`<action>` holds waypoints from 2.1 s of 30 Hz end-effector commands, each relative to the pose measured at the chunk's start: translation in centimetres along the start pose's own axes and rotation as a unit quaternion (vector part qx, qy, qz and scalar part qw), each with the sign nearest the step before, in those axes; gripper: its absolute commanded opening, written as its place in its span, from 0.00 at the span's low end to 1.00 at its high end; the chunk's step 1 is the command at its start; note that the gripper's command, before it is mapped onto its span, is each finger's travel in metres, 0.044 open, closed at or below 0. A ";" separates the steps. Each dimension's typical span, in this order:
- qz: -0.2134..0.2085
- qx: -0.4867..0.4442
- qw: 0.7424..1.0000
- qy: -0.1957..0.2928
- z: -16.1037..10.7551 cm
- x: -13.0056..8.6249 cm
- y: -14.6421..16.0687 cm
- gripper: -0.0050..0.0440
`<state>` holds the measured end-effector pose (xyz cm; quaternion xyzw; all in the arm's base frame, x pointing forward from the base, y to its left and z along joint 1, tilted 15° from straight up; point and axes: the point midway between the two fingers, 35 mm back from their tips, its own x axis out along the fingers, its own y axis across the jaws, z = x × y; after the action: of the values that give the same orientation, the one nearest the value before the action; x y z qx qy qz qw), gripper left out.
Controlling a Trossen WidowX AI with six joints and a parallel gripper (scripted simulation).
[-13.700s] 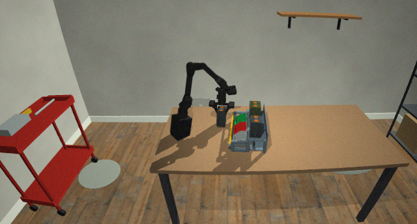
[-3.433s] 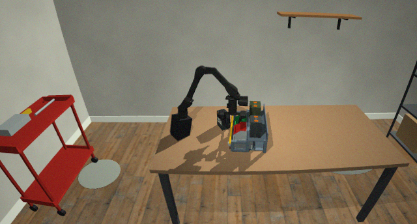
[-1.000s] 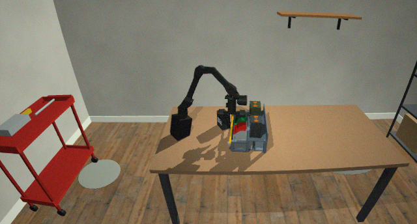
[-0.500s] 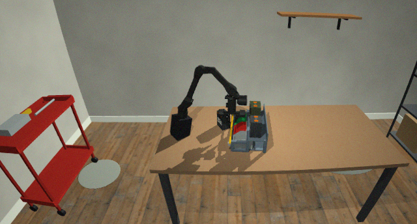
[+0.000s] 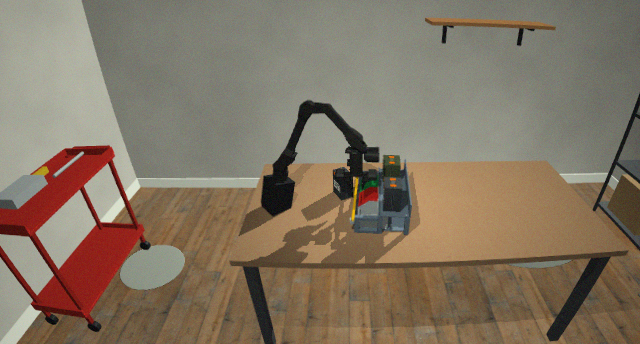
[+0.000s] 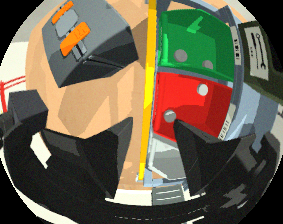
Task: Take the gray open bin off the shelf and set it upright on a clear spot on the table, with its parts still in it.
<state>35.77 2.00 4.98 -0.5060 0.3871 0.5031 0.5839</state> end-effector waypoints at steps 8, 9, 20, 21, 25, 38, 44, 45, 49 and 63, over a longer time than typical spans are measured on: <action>-0.003 0.002 1.000 0.002 0.2 2.0 0.0 0.53; -0.003 0.002 1.000 0.002 0.2 2.0 0.0 0.53; -0.003 0.002 1.000 0.001 0.2 1.5 0.0 0.53; -0.003 0.002 1.000 0.001 0.2 1.5 0.0 0.53; -0.003 0.002 1.000 0.001 0.2 1.5 0.0 0.53; -0.003 0.002 1.000 0.001 0.2 1.1 0.0 0.53; -0.003 0.002 1.000 0.001 0.2 1.1 0.0 0.53; -0.003 0.002 1.000 0.001 0.2 1.1 0.0 0.53; -0.002 0.002 1.000 0.001 0.2 1.1 0.0 0.53; -0.003 0.002 1.000 0.001 0.2 1.0 0.0 0.53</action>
<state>35.58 2.40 3.17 -0.4992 0.3955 0.5069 0.5810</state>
